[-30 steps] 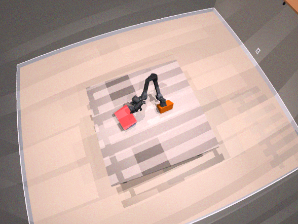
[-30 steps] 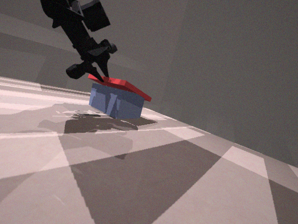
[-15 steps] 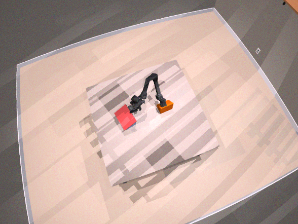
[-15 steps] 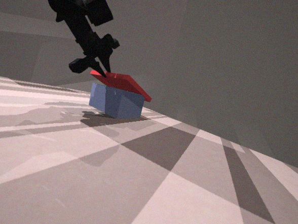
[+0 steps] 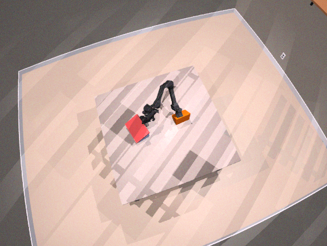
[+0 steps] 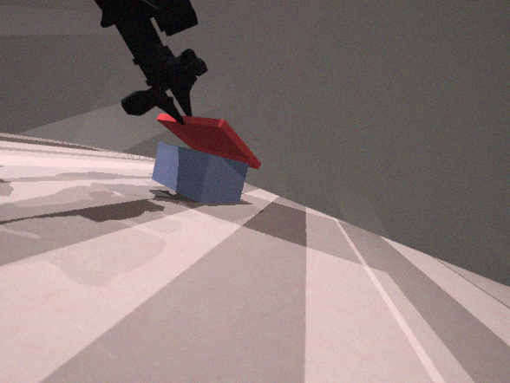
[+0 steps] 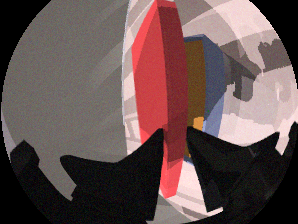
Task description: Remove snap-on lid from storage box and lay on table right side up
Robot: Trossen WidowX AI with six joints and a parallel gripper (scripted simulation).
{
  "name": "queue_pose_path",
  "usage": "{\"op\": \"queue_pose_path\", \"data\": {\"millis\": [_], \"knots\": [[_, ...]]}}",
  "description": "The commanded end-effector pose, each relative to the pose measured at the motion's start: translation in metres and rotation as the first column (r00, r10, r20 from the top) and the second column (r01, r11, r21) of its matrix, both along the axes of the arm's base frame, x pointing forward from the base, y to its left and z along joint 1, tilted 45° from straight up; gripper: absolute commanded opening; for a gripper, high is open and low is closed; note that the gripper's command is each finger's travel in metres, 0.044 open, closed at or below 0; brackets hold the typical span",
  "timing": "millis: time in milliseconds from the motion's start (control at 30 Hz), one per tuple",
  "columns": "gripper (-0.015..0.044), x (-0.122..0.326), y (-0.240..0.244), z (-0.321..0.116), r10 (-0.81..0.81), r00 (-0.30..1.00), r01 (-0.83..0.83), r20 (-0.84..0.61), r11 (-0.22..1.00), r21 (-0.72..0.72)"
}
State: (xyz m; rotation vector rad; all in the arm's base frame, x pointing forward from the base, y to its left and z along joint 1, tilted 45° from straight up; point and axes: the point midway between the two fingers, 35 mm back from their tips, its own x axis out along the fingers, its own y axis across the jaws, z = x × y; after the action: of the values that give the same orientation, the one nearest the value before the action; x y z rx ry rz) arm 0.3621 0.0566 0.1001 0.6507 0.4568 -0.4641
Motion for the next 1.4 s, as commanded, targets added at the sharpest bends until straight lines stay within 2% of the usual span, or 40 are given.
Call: {"op": "queue_pose_path", "data": {"millis": [0, 1367], "knots": [[0.0, 0.002, 0.007, 0.01, 0.003, 1.0, -0.003, 0.02, 1.0, 0.012], [0.0, -0.004, 0.044, 0.047, 0.003, 1.0, -0.003, 0.019, 1.0, 0.013]]}}
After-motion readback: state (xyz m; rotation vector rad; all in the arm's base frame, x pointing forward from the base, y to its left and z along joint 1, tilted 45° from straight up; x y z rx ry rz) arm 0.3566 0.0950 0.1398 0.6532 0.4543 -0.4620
